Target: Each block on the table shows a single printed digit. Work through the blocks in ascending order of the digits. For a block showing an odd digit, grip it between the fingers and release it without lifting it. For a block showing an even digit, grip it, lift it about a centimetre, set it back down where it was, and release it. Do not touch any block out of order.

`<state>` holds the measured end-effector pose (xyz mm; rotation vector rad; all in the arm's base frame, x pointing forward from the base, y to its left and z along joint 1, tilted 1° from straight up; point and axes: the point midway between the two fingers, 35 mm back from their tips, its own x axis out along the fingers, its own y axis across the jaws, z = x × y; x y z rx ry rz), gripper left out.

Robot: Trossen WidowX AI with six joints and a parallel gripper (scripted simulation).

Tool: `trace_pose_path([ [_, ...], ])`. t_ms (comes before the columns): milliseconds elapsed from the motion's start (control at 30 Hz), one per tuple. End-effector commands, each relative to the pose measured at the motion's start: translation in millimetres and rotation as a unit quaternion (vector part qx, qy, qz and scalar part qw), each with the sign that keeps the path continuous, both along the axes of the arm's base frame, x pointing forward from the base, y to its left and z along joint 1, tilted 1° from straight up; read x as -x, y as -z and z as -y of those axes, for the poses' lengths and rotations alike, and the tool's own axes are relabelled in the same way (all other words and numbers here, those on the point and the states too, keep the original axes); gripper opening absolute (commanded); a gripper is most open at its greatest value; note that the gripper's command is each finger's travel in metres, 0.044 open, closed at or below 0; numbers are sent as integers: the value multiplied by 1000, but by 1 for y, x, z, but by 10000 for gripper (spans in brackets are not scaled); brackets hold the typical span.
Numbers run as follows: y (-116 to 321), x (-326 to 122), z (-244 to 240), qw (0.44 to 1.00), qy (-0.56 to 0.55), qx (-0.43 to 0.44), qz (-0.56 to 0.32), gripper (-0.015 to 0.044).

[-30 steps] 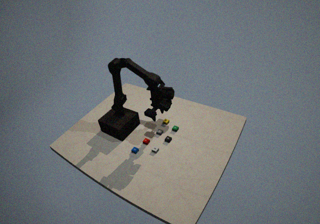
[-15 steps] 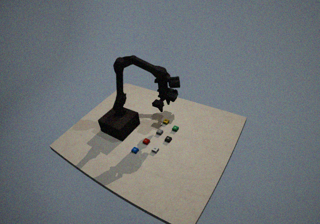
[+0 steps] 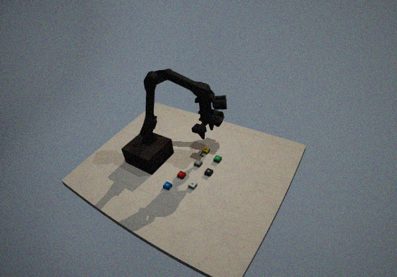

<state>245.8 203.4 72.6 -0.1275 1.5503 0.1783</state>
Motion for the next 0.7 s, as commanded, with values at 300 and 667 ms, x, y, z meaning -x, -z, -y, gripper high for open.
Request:
trace_pose_path([
  [300, -1, -85, 13, 1000, 5, -1, 6, 400],
  [667, -1, -85, 13, 1000, 5, -1, 6, 400],
])
